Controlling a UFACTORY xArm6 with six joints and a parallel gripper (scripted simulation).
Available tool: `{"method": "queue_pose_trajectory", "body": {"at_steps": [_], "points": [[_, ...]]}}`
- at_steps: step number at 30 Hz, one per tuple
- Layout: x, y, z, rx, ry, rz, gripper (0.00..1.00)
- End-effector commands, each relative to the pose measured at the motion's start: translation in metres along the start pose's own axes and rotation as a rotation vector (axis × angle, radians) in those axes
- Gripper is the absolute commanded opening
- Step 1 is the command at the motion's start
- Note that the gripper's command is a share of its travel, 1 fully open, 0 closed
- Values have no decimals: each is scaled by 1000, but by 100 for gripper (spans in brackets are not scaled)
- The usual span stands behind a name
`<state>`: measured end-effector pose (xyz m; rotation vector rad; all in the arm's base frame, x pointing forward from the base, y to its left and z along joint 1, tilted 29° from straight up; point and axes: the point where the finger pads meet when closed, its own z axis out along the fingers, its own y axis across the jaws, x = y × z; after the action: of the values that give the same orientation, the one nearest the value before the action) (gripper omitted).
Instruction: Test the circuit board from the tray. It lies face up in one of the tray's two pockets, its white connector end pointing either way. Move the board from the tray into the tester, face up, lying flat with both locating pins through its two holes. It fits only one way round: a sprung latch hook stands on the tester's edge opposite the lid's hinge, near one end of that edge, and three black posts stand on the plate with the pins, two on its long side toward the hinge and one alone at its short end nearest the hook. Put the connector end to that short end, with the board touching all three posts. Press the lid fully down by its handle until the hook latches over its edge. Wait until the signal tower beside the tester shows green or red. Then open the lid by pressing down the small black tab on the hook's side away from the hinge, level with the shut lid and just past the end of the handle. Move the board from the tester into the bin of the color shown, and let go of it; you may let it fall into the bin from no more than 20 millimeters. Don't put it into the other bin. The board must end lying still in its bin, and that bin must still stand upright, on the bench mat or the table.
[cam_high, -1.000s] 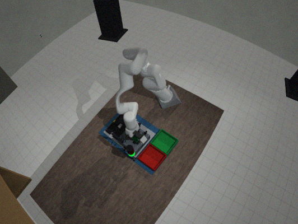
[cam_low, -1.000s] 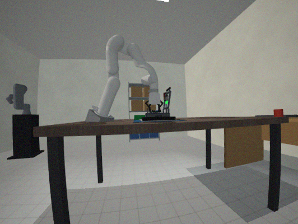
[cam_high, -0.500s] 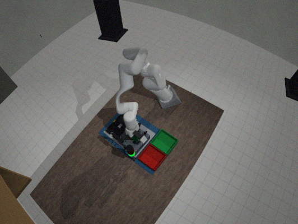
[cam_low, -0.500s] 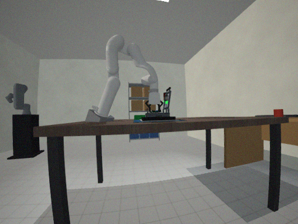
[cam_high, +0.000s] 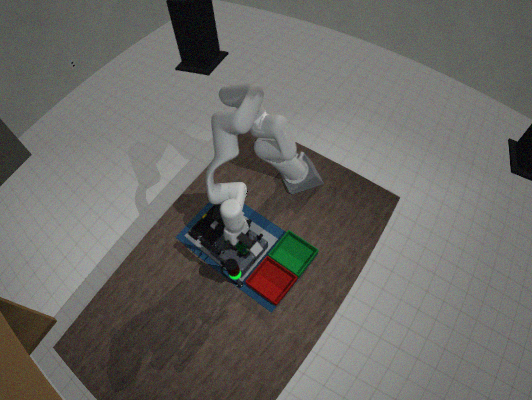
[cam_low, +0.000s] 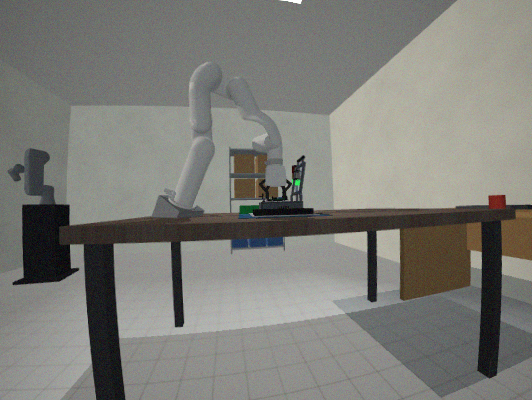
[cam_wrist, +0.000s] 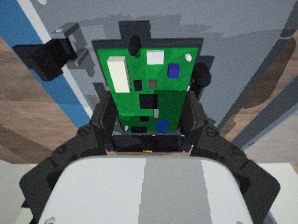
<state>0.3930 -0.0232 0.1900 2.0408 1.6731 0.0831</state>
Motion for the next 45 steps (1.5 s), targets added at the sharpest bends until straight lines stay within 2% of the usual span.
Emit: {"method": "queue_pose_trajectory", "body": {"at_steps": [1,45], "points": [[0,1,-1,-3,1,1,79],[0,1,-7,-3,1,1,79]]}}
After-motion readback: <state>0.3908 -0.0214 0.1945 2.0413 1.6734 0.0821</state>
